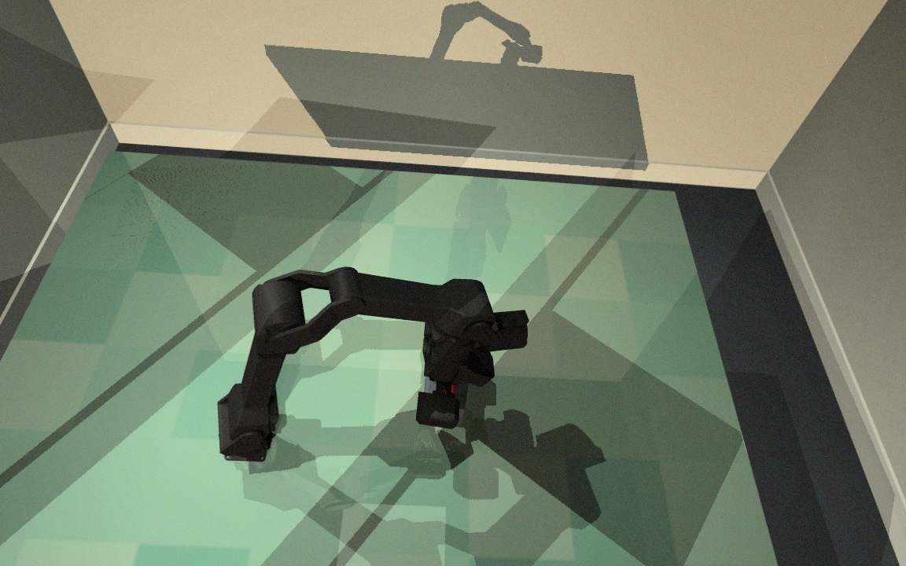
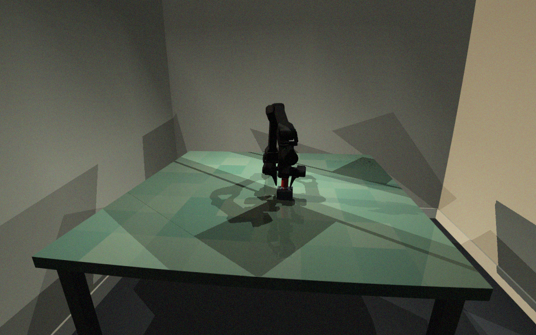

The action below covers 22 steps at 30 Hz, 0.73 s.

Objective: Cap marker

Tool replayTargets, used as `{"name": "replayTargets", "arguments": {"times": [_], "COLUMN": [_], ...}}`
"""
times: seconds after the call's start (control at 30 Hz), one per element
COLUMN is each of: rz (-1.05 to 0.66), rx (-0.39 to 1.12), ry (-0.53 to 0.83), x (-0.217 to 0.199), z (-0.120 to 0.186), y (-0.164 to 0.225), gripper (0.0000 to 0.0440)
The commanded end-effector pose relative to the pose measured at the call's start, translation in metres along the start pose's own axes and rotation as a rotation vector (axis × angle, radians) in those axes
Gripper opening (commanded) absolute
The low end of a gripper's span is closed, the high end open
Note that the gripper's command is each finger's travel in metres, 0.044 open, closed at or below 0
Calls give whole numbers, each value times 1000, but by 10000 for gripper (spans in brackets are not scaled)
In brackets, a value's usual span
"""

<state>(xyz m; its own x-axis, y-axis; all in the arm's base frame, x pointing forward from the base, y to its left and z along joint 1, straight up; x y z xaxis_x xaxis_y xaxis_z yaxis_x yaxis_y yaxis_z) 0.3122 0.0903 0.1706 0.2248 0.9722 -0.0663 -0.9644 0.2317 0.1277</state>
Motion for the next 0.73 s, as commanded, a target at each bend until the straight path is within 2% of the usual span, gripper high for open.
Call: {"name": "replayTargets", "arguments": {"times": [0.0, 0.07, 0.7], "rz": [22, 29, 76], "rx": [-10, -22, -164], "ry": [-12, -18, -95], "x": [-1, -2, -6], "z": [5, 7, 61], "y": [6, 8, 18], "gripper": [395, 440, 440]}}
Point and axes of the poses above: the point midway between the two fingers, 35 mm back from their tips, its own z axis back along the fingers, its own x axis across the jaws, y = z × x, the point moved 9 cm from there along z, back along the fingers, and after that the axes turned 11 degrees about -z, right-handed, at the moved point
